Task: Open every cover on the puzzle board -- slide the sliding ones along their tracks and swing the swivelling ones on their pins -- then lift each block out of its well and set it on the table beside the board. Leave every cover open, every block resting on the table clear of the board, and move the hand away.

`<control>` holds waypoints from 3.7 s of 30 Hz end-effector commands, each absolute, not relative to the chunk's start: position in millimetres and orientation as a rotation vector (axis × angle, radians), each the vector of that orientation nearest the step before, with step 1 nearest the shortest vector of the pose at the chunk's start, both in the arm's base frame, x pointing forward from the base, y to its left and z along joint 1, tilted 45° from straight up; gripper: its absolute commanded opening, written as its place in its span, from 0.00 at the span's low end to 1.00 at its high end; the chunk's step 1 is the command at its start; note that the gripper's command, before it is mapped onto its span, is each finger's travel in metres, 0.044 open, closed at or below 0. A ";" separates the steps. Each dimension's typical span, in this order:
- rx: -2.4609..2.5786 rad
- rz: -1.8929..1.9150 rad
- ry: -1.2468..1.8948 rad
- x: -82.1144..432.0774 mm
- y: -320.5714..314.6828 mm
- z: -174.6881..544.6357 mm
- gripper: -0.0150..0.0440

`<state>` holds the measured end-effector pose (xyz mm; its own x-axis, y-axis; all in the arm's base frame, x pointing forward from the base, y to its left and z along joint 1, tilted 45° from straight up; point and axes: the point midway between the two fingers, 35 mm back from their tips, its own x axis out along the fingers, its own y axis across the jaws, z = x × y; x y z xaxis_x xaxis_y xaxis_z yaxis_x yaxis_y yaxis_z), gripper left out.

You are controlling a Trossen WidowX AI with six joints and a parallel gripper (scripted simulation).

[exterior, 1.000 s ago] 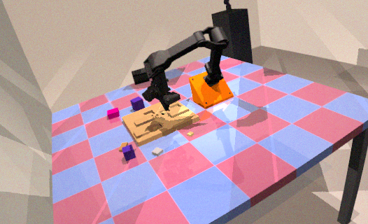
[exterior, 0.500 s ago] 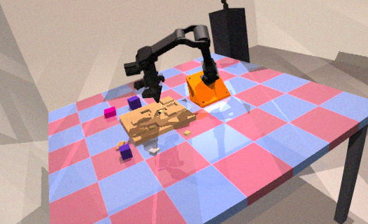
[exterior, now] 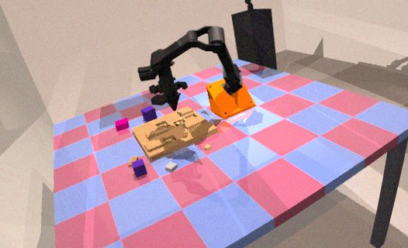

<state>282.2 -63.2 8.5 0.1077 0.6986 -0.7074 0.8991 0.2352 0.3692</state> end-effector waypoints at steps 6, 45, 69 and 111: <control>1.526 -0.310 1.642 284.2 -51.6 -7.5 0.25; 0.291 0.831 1.213 288.5 -19.4 -35.1 0.25; 0.250 0.861 1.190 280.7 -12.7 -34.3 0.25; 0.308 0.815 1.223 281.3 -18.7 -30.1 0.25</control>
